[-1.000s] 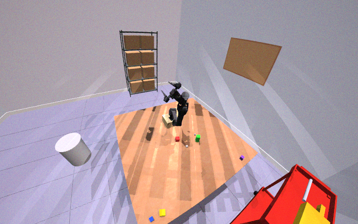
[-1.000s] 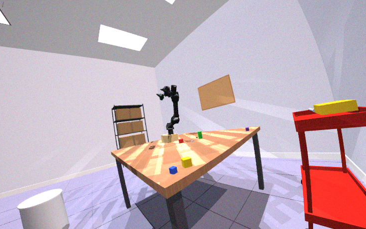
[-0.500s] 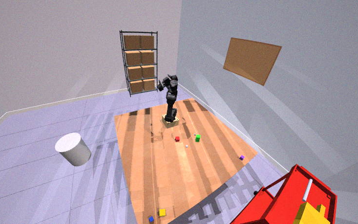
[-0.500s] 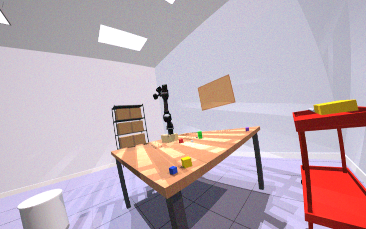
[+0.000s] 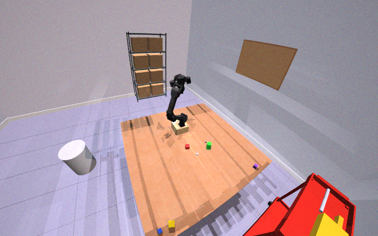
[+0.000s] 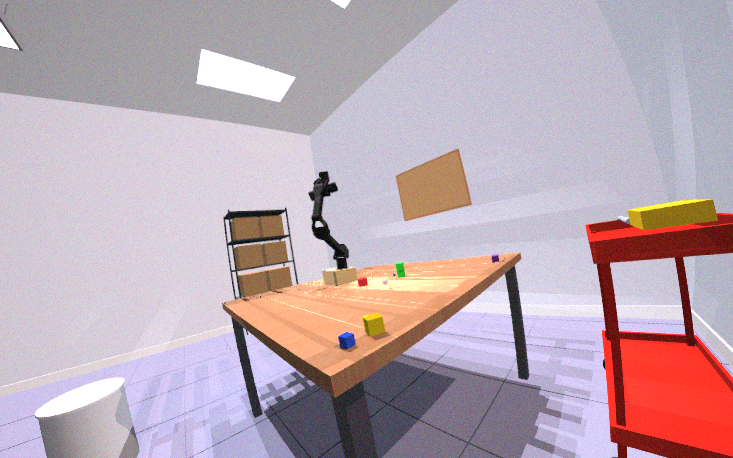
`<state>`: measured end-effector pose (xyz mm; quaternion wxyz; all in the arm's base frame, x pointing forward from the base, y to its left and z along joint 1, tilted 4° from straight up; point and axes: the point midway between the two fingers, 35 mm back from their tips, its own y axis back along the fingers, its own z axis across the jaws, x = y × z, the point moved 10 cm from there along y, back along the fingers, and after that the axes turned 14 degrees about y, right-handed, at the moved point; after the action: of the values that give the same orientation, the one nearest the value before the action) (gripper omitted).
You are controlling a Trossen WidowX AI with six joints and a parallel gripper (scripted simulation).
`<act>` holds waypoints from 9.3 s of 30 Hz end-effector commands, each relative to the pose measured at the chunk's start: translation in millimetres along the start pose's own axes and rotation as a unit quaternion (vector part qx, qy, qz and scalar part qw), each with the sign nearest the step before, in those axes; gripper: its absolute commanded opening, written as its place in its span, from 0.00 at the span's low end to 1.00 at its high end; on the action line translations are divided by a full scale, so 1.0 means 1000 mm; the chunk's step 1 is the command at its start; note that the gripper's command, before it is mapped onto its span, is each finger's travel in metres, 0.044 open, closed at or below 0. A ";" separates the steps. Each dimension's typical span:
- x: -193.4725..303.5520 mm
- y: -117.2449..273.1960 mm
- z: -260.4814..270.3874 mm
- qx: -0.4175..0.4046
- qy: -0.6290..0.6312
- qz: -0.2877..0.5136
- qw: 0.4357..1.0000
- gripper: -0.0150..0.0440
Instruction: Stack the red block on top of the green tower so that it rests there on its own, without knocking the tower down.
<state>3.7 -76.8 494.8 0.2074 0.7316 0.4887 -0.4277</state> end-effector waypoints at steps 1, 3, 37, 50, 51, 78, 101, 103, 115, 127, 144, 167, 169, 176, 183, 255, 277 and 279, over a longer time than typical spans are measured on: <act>0.012 -0.025 -0.012 0.038 -0.027 0.056 0.997 1.00; 0.018 -0.036 -0.018 0.059 -0.039 0.083 0.994 1.00; 0.183 -0.043 -0.137 0.438 -0.286 0.405 0.750 1.00; 0.239 0.030 -0.152 0.553 -0.375 0.460 0.585 1.00; 0.243 0.036 -0.151 0.561 -0.382 0.461 0.571 1.00; 0.297 0.209 -0.052 0.700 -0.548 0.421 0.178 1.00; 0.301 0.259 0.087 0.704 -0.643 0.288 -0.085 1.00; 0.300 0.259 0.086 0.704 -0.643 0.288 -0.085 1.00; 0.349 0.268 0.110 0.704 -0.643 0.288 -0.085 1.00; 0.358 0.271 0.115 0.704 -0.643 0.288 -0.085 1.00; 0.381 0.275 0.129 0.704 -0.643 0.288 -0.085 1.00; 0.388 0.276 0.133 0.704 -0.643 0.288 -0.085 1.00; 0.388 0.276 0.133 0.704 -0.643 0.288 -0.085 0.91; 0.388 0.276 0.133 0.704 -0.643 0.288 -0.085 0.60; 0.388 0.276 0.133 0.704 -0.643 0.288 -0.085 0.49; 0.389 0.274 -0.114 0.707 -0.644 0.283 -0.079 0.25; 0.424 0.280 -0.098 0.707 -0.644 0.283 -0.079 0.25; 0.424 0.280 -0.098 0.707 -0.644 0.283 -0.079 0.25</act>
<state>361.3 99.2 167.8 0.0947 0.0462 0.6807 0.7249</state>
